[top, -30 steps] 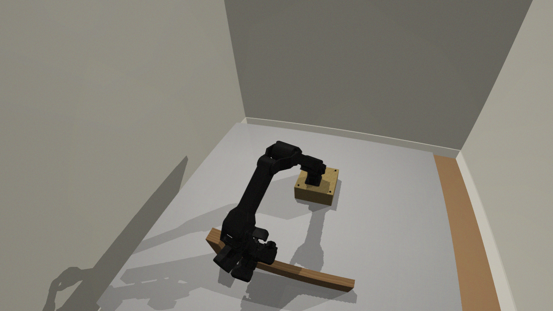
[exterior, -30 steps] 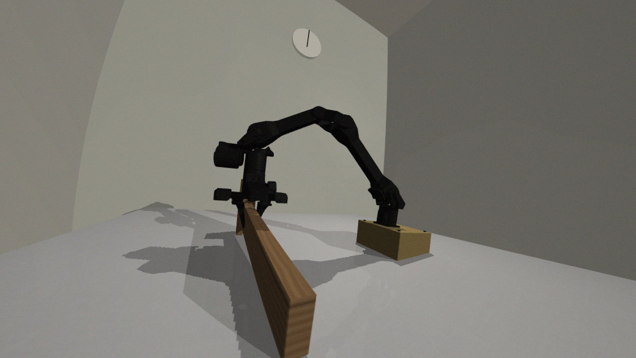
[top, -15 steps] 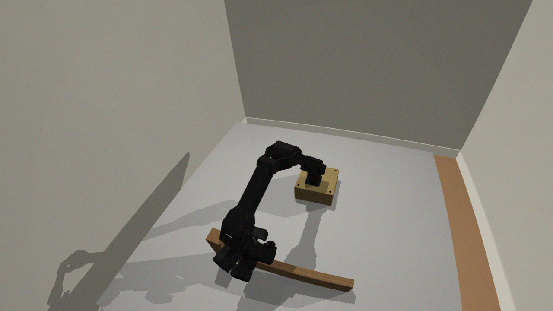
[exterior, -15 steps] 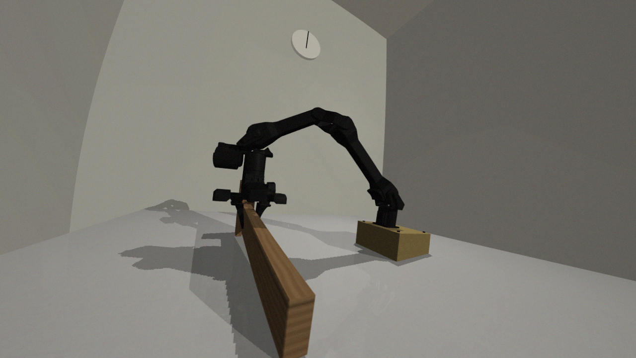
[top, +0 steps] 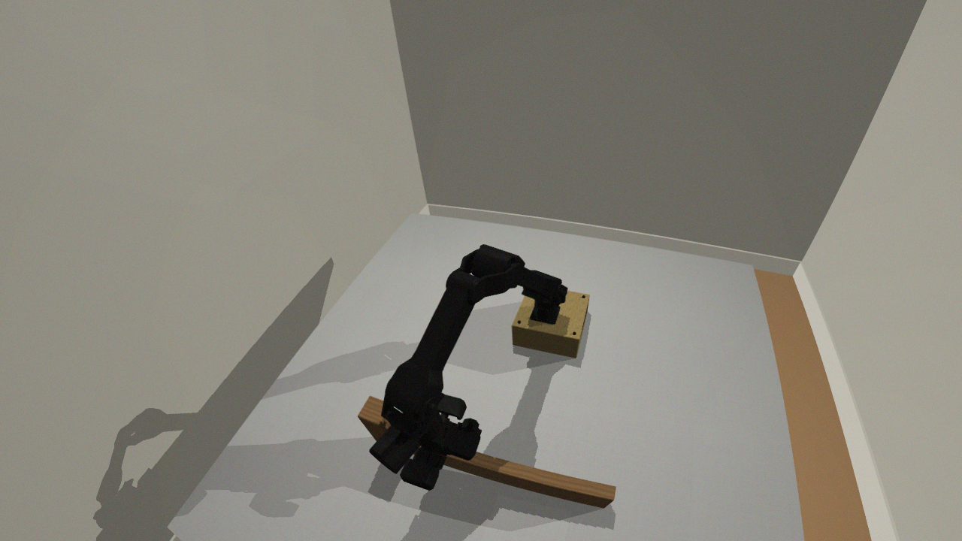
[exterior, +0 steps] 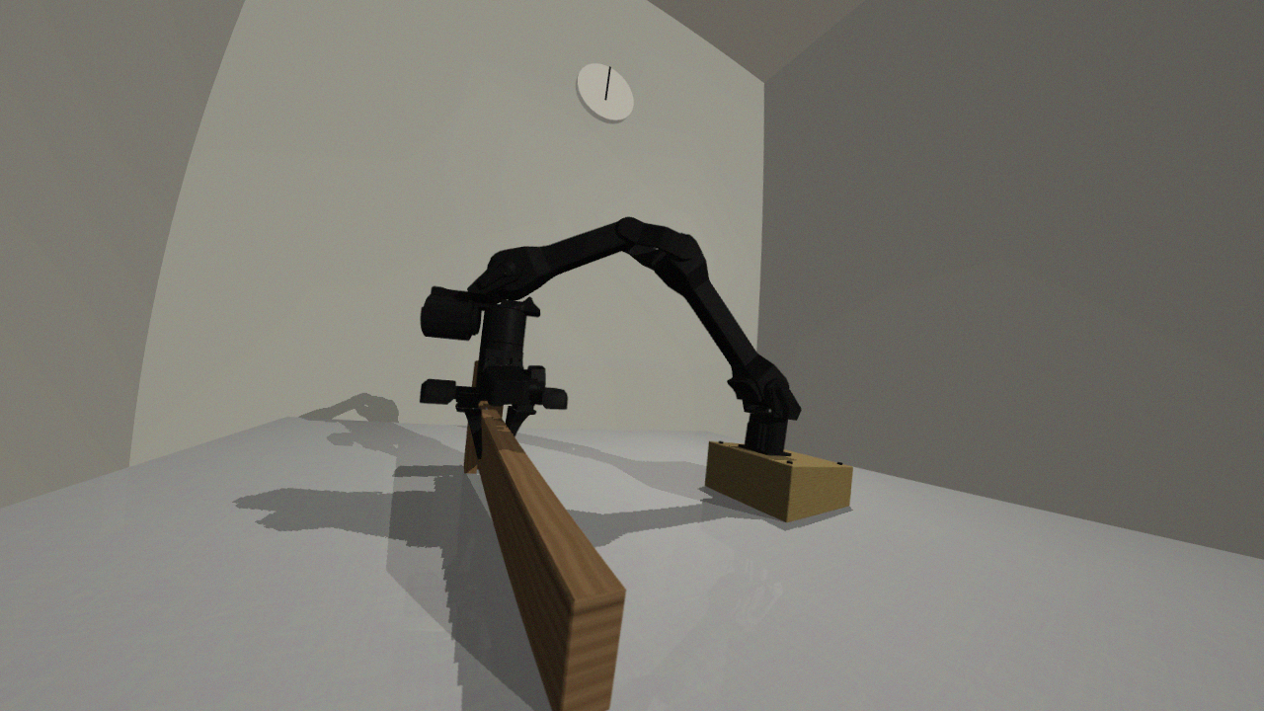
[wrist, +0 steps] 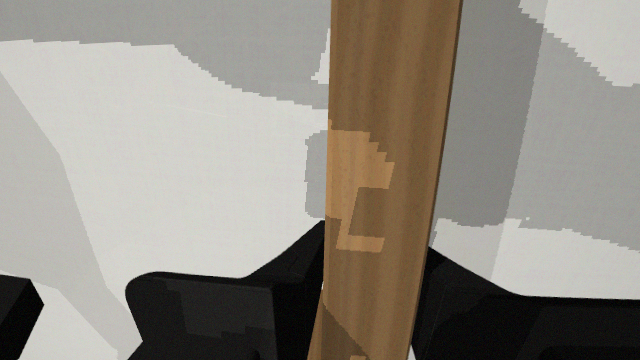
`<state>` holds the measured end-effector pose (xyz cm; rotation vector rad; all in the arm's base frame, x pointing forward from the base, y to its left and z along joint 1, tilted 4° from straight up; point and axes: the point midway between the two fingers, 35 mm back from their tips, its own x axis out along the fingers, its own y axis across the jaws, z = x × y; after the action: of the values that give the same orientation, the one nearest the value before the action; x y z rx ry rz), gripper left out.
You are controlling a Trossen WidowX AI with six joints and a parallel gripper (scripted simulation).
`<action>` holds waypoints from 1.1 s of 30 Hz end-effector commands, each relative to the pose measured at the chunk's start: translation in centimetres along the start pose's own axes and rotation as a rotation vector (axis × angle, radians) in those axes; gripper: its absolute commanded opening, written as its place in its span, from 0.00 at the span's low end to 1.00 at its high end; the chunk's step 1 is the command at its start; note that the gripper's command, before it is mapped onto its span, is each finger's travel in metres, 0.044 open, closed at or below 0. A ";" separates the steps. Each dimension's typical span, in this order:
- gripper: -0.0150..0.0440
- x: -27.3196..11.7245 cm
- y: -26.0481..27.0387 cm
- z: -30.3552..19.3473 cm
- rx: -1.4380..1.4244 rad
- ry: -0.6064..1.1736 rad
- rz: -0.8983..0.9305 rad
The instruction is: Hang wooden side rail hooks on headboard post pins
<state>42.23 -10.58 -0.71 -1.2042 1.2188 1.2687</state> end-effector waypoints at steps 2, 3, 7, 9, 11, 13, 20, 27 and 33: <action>0.25 -0.2 -0.1 -0.3 -0.004 0.007 -0.005; 0.25 -0.2 -0.1 -0.3 -0.004 0.007 -0.005; 0.25 -0.3 -0.1 -0.3 -0.004 0.007 -0.005; 0.25 -0.3 -0.1 -0.4 -0.004 0.007 -0.005; 0.25 -0.3 -0.2 -0.4 -0.004 0.007 -0.005; 0.25 -0.3 -0.2 -0.4 -0.004 0.007 -0.005; 0.25 -0.4 -0.2 -0.4 -0.004 0.007 -0.005; 0.25 -0.3 -0.2 -0.5 -0.004 0.007 -0.005; 0.25 -0.3 -0.2 -0.5 -0.004 0.007 -0.005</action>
<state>42.31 -10.91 -0.59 -1.2064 1.2203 1.2688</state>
